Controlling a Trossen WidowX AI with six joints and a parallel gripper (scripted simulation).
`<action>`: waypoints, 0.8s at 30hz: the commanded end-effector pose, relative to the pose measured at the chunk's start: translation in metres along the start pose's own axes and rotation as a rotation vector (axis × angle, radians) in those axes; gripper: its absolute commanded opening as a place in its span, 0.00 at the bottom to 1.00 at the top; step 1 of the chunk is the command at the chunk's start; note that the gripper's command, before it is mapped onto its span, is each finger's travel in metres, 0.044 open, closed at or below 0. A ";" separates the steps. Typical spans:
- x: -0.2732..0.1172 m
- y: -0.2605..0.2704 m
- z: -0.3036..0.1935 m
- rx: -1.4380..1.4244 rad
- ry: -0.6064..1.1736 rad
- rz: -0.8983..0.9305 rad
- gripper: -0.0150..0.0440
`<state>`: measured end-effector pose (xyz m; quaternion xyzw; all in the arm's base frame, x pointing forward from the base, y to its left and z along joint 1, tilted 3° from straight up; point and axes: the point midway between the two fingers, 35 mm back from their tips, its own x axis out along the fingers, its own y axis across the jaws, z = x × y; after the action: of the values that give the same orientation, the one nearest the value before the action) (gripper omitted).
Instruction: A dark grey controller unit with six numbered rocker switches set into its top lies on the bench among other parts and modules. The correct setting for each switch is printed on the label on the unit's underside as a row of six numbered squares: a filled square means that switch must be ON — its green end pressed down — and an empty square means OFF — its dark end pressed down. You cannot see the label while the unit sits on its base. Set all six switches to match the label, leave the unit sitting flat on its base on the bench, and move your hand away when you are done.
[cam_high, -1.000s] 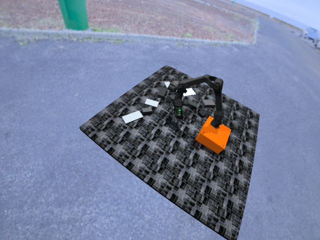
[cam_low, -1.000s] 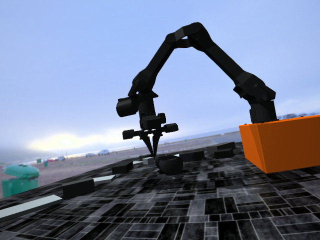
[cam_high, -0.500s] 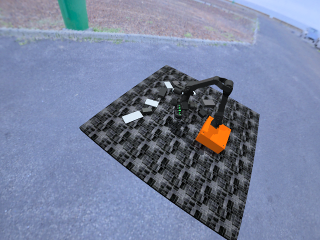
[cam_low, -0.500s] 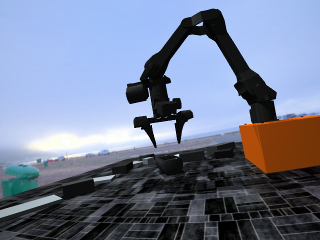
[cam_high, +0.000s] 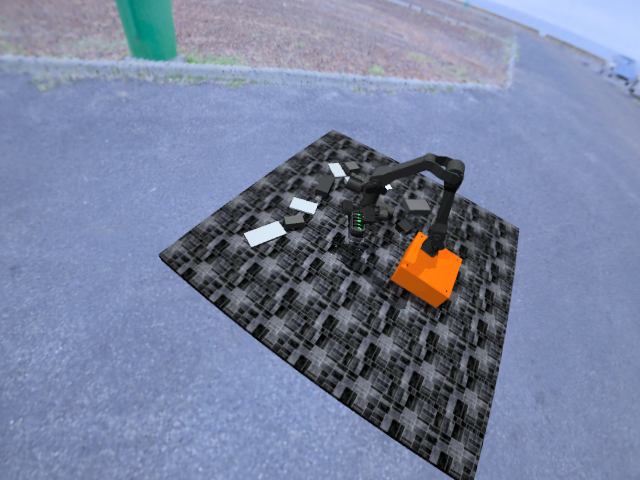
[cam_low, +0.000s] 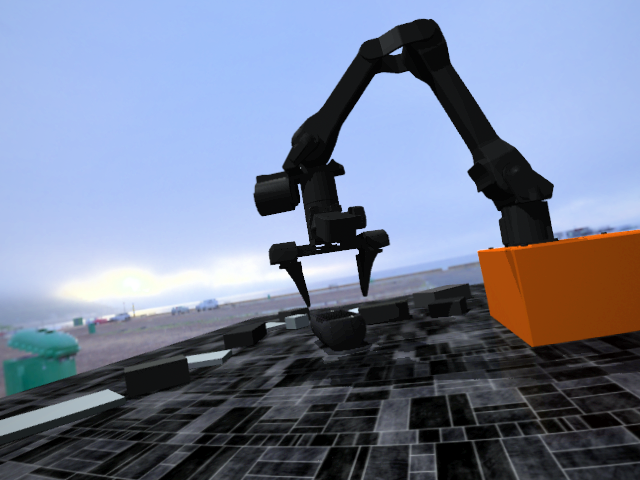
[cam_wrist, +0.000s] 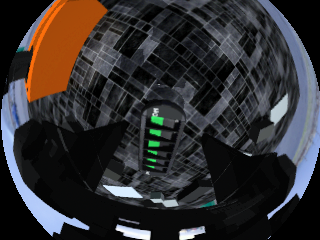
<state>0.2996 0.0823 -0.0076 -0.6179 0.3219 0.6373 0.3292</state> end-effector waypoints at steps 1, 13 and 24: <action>0.009 0.001 0.001 0.004 -0.004 0.007 1.00; 0.029 0.002 0.001 0.004 -0.004 0.007 1.00; 0.042 0.003 0.002 0.004 -0.004 0.007 0.96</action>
<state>0.2971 0.0832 -0.0450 -0.6172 0.3226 0.6380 0.3285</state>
